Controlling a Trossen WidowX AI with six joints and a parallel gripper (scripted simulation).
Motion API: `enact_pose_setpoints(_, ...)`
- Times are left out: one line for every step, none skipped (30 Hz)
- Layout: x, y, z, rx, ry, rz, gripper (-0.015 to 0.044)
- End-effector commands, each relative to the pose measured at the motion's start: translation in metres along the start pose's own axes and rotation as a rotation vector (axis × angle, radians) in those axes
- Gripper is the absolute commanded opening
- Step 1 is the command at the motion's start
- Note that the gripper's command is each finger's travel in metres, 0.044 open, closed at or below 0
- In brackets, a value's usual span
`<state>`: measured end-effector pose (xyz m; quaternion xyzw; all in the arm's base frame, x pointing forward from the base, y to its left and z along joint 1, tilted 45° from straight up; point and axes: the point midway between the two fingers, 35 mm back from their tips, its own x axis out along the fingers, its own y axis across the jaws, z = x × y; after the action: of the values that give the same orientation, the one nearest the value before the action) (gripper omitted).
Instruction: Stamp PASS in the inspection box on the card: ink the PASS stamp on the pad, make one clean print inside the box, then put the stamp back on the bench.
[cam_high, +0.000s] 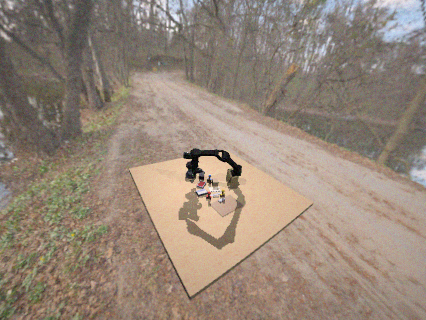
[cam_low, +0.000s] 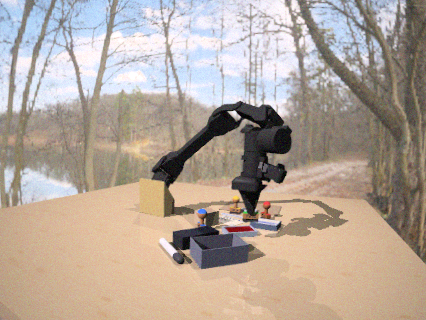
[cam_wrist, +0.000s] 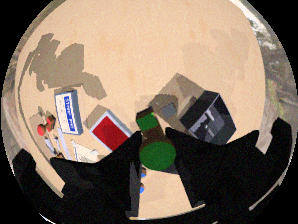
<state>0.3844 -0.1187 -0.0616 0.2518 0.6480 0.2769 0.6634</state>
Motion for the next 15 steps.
enact_pose_setpoints(-0.002,0.001,0.000,-0.007,0.002,-0.003,0.0000)
enact_pose_setpoints(-0.002,0.002,-0.001,-0.007,0.002,-0.003,0.0000)
enact_pose_setpoints(-0.002,0.004,-0.002,-0.007,0.002,-0.003,0.0000)
enact_pose_setpoints(-0.003,0.007,-0.003,-0.007,0.002,-0.003,0.0000)
enact_pose_setpoints(-0.003,0.010,-0.005,-0.007,0.002,-0.003,0.0000)
enact_pose_setpoints(-0.004,0.013,-0.006,-0.007,0.002,-0.003,0.0000)
enact_pose_setpoints(-0.004,0.016,-0.008,-0.007,0.003,-0.003,0.0000)
enact_pose_setpoints(-0.004,0.019,-0.010,-0.007,0.003,-0.002,0.0000)
enact_pose_setpoints(-0.004,0.022,-0.011,-0.007,0.003,-0.002,0.0000)
enact_pose_setpoints(-0.005,0.025,-0.013,-0.007,0.003,-0.002,0.0000)
enact_pose_setpoints(-0.005,0.027,-0.015,-0.006,0.003,-0.002,0.0000)
enact_pose_setpoints(-0.005,0.030,-0.016,-0.006,0.003,-0.002,0.0000)
enact_pose_setpoints(-0.005,0.033,-0.018,-0.006,0.003,-0.002,0.0000)
enact_pose_setpoints(-0.005,0.036,-0.020,-0.006,0.003,-0.002,0.0000)
enact_pose_setpoints(-0.005,0.039,-0.022,-0.006,0.003,-0.001,0.0000)
